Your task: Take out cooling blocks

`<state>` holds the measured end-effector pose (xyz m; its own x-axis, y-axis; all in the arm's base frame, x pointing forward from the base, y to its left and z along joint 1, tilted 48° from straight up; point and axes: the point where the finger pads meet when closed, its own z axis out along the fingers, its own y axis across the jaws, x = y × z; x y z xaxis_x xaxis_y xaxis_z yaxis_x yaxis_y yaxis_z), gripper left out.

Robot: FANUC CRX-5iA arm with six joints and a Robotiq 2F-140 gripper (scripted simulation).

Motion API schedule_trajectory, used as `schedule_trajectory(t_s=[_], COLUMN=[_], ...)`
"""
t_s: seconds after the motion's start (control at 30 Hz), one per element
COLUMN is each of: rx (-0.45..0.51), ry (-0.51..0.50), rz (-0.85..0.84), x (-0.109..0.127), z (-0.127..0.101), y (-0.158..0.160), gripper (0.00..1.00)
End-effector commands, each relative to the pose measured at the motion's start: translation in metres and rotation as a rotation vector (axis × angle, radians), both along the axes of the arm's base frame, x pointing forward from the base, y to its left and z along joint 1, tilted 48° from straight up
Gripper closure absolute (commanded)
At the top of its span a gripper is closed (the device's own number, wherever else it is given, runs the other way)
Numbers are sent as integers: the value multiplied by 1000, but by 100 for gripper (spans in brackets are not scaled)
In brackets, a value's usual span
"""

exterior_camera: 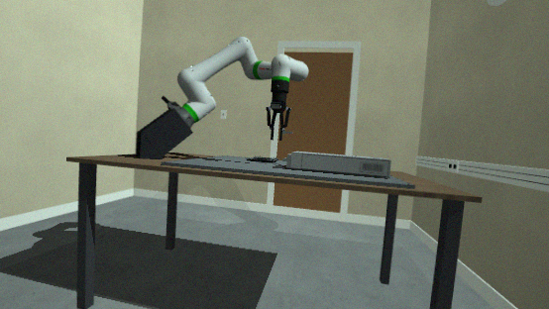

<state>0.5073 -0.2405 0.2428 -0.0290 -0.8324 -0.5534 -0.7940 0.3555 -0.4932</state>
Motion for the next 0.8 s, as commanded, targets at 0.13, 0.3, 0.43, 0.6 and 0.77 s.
schedule_trajectory(t_s=[0.13, 0.3, 0.43, 0.6, 0.77], rx=[-1, -1, -1, -1, -1], ry=[0, 0, 0, 0, 0], rz=[-1, -1, -1, -1, -1], x=[17, 36, 51, 54, 57], z=[-1, -3, -4, -5, -9], y=[-8, -15, -21, -22, -19], gripper=[66, 66, 66, 66, 66])
